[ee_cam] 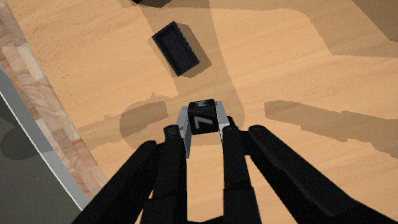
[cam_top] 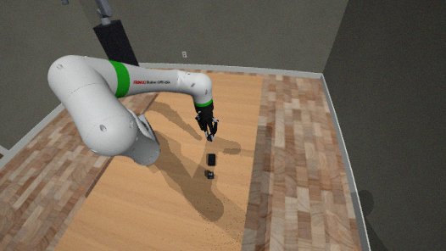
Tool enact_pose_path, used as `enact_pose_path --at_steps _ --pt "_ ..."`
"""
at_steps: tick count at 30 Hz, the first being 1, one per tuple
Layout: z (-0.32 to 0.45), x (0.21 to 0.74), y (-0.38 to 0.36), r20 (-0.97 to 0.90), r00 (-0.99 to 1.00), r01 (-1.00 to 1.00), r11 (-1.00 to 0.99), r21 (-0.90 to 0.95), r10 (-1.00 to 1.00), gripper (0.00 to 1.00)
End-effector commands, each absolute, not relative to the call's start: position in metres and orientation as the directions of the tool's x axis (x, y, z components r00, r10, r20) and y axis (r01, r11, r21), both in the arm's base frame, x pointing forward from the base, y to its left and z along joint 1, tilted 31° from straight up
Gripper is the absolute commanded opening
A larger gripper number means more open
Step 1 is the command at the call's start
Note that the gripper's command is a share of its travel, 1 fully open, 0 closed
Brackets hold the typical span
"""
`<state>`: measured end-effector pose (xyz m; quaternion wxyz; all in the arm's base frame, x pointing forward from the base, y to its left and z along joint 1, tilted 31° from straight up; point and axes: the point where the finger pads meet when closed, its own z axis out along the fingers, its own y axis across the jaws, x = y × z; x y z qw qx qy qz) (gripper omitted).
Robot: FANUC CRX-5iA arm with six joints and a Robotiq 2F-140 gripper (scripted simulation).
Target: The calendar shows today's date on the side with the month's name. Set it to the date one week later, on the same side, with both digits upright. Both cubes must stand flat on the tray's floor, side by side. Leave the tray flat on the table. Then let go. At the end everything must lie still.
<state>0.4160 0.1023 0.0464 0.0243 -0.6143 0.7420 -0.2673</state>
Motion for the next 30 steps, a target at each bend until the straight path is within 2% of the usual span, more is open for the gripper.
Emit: enact_pose_path --at_steps 1,6,10,30 --pt "0.041 0.415 0.111 0.359 -0.084 -0.931 -0.055 -0.360 -0.930 0.16" --pt "0.039 0.414 0.114 0.385 -0.012 -0.935 -0.126 -0.332 -0.923 0.16" --pt "0.034 0.412 0.121 0.428 0.118 -0.927 -0.253 -0.275 -0.896 0.16" --pt "0.029 0.414 0.119 0.430 0.125 -0.927 -0.260 -0.272 -0.894 0.16"
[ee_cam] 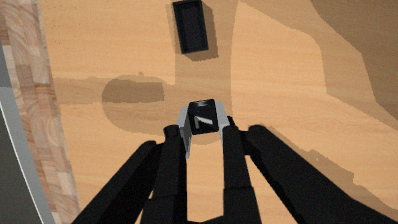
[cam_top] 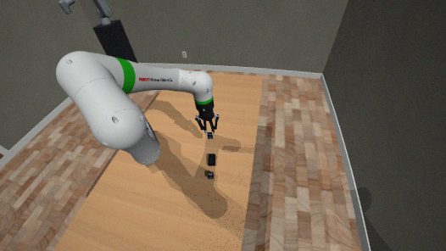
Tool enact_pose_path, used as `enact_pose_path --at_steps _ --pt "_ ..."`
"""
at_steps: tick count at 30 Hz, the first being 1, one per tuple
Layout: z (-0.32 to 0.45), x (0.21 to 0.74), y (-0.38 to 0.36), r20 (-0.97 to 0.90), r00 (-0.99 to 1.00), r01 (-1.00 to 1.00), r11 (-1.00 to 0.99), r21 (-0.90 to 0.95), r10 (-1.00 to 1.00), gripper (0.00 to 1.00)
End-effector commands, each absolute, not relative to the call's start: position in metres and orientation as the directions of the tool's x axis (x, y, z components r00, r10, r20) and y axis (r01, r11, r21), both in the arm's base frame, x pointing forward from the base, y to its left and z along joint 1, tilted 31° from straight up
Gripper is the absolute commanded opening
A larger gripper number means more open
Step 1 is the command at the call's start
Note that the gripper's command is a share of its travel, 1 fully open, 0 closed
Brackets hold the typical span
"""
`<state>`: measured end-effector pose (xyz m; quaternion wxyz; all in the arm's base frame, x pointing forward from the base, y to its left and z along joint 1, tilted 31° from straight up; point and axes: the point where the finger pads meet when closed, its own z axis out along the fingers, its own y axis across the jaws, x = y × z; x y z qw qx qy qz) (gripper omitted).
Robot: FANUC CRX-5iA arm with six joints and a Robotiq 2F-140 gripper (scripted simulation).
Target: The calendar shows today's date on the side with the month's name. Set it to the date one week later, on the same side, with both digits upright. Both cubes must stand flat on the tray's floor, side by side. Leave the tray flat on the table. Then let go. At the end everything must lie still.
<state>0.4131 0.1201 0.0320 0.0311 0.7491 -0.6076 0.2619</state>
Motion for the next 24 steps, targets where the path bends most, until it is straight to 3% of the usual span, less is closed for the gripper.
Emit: enact_pose_path --at_steps 1,24 --pt "0.027 0.415 0.118 0.430 0.125 -0.927 -0.260 -0.272 -0.894 0.16" --pt "-0.044 0.446 0.088 0.430 0.125 -0.927 -0.260 -0.272 -0.894 0.16"
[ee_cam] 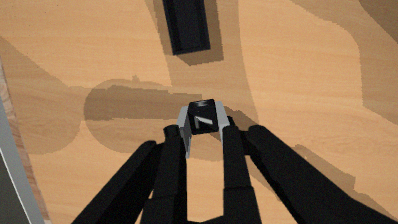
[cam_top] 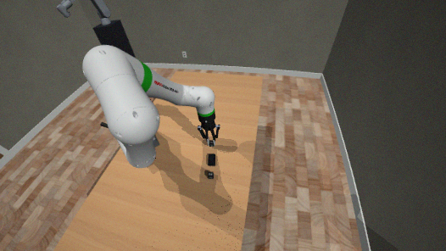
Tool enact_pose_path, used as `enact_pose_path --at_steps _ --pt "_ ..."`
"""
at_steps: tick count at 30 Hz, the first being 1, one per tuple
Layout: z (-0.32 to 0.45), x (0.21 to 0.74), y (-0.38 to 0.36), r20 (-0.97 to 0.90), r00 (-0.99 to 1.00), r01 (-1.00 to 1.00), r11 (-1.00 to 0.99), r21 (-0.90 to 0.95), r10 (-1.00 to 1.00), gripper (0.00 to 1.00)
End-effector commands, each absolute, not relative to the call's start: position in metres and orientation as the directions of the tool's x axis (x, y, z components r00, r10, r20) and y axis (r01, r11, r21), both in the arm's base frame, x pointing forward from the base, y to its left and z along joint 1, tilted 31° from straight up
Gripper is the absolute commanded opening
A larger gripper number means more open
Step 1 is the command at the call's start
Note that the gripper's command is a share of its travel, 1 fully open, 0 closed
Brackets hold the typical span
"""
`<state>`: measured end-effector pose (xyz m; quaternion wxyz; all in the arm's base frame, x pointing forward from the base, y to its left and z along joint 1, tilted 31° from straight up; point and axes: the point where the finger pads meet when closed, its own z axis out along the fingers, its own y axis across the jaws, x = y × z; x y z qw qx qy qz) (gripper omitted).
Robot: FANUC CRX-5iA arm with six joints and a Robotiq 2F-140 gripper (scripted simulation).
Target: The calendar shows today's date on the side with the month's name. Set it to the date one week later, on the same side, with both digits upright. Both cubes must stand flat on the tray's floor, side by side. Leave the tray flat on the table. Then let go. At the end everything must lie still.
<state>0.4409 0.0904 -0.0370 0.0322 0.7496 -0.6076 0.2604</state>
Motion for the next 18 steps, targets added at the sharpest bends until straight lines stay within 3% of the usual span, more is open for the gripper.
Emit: enact_pose_path --at_steps 1,18 --pt "-0.0454 0.4461 0.0870 0.430 0.125 -0.927 -0.260 -0.272 -0.894 0.16" --pt "-0.0478 0.4471 0.0860 0.430 0.125 -0.927 -0.260 -0.272 -0.894 0.16"
